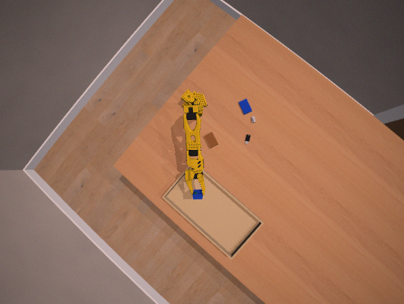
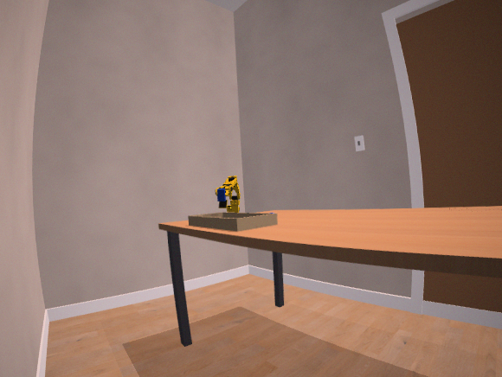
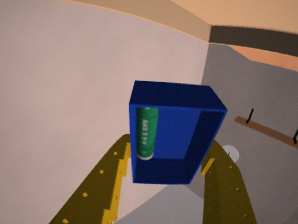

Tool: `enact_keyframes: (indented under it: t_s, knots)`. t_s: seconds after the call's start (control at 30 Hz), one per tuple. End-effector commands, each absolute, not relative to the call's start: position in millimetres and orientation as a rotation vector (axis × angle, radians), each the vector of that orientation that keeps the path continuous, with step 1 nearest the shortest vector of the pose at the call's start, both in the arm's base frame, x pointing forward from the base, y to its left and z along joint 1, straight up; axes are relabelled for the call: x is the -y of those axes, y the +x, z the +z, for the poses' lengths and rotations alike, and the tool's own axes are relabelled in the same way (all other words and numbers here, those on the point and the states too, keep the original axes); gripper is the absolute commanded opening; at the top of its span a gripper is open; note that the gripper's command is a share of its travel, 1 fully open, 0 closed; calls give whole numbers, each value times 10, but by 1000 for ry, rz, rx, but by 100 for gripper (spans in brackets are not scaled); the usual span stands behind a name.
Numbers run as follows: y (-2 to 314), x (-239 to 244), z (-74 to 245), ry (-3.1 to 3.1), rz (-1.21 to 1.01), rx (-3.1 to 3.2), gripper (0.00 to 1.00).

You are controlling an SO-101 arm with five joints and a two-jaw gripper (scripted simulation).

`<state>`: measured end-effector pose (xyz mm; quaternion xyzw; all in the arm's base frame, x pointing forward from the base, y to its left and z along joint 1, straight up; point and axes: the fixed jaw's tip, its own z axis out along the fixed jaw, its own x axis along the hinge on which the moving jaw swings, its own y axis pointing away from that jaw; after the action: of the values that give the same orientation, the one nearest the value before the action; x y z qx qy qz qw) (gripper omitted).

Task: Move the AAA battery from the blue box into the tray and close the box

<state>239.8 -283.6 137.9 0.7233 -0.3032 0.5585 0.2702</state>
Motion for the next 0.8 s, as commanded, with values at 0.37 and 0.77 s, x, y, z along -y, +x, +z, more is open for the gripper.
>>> enact_keyframes:
  t_s: [0.37, 0.77]
  knots:
    - [2432, 2806, 1342, 1901, 1572, 806, 20]
    - [2431, 2780, 1207, 1903, 1579, 811, 20]
